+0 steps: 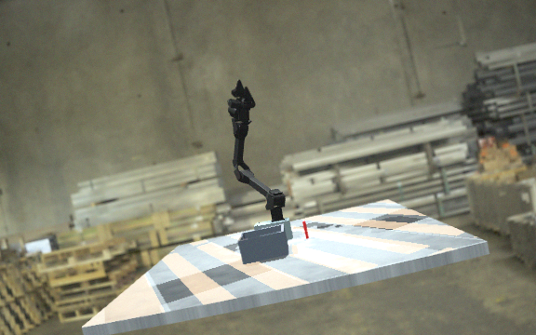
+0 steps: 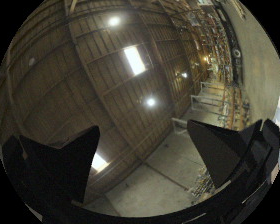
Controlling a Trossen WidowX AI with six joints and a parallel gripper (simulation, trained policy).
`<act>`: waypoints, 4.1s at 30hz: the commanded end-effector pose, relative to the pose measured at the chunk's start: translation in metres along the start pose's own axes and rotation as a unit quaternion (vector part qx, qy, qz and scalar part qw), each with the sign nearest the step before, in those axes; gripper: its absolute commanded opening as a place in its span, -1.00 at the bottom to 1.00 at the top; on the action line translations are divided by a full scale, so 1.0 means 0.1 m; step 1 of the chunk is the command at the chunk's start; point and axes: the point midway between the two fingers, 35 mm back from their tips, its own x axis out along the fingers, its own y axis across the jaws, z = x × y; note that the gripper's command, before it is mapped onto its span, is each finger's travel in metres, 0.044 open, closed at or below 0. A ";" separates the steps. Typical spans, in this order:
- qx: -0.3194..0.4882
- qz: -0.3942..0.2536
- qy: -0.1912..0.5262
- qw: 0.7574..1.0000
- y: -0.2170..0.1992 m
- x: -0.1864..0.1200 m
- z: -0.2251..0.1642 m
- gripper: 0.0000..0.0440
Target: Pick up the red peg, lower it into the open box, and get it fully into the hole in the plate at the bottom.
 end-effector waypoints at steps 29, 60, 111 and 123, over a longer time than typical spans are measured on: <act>-0.226 -0.463 0.076 0.854 -3.27 -0.17 -0.38 1.00; -0.226 -0.819 0.212 0.483 -4.93 -2.12 -0.30 1.00; -0.215 -0.926 0.239 0.199 -6.09 -4.24 -0.40 0.93; -0.210 -0.932 0.234 0.178 -6.19 -4.45 -0.36 -0.47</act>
